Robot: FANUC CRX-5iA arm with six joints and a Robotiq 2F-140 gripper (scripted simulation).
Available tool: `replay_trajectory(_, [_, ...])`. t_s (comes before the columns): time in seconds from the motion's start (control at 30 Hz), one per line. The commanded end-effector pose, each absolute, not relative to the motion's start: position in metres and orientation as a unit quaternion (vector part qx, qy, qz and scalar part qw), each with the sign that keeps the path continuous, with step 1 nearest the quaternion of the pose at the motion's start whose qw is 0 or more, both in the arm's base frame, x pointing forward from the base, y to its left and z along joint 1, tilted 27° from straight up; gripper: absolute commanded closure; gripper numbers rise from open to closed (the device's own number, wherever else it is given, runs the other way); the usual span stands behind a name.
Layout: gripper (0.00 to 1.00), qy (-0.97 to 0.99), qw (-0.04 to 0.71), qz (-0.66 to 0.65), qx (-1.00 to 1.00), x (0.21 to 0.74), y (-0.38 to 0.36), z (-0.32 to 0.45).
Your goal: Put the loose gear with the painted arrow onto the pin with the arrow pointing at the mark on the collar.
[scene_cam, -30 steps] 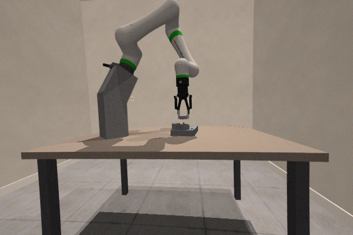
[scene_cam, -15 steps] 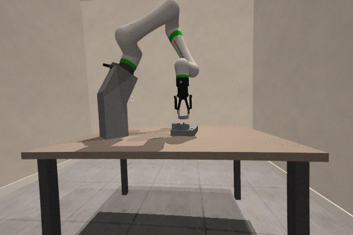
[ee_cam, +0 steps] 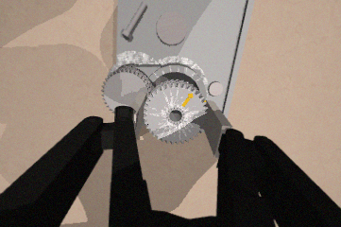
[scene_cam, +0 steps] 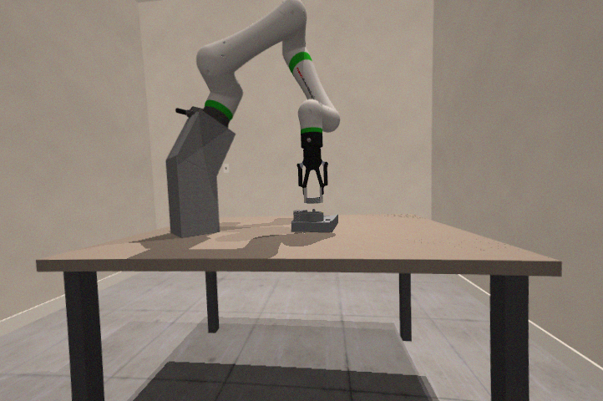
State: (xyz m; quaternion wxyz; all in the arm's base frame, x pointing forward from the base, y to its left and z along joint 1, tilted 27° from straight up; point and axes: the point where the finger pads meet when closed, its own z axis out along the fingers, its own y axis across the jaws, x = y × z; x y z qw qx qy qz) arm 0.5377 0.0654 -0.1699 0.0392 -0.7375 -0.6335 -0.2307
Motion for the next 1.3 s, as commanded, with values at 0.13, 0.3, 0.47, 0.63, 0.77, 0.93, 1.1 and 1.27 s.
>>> replay_trajectory(0.13, [1.0,-0.633,0.039,-0.231,-0.738,0.538,0.065,-0.17])
replay_trajectory(0.3, [1.0,-0.633,0.039,-0.231,-0.738,0.538,0.065,-0.17])
replay_trajectory(0.47, [1.0,-0.633,0.039,-0.231,-0.738,0.538,0.065,-0.17])
replay_trajectory(0.63, [1.0,-0.633,0.039,-0.231,-0.738,0.538,0.066,-0.171])
replay_trajectory(0.77, [1.0,-0.633,0.039,-0.231,-0.738,0.539,0.067,-0.175])
replay_trajectory(0.93, [1.0,-0.633,0.039,-0.231,-0.738,0.541,0.069,-0.181])
replay_trajectory(1.1, [1.0,-0.633,0.039,-0.231,-0.738,0.543,0.072,-0.187])
replay_trajectory(1.27, [1.0,-0.633,0.039,-0.231,-0.738,0.544,0.073,-0.19])
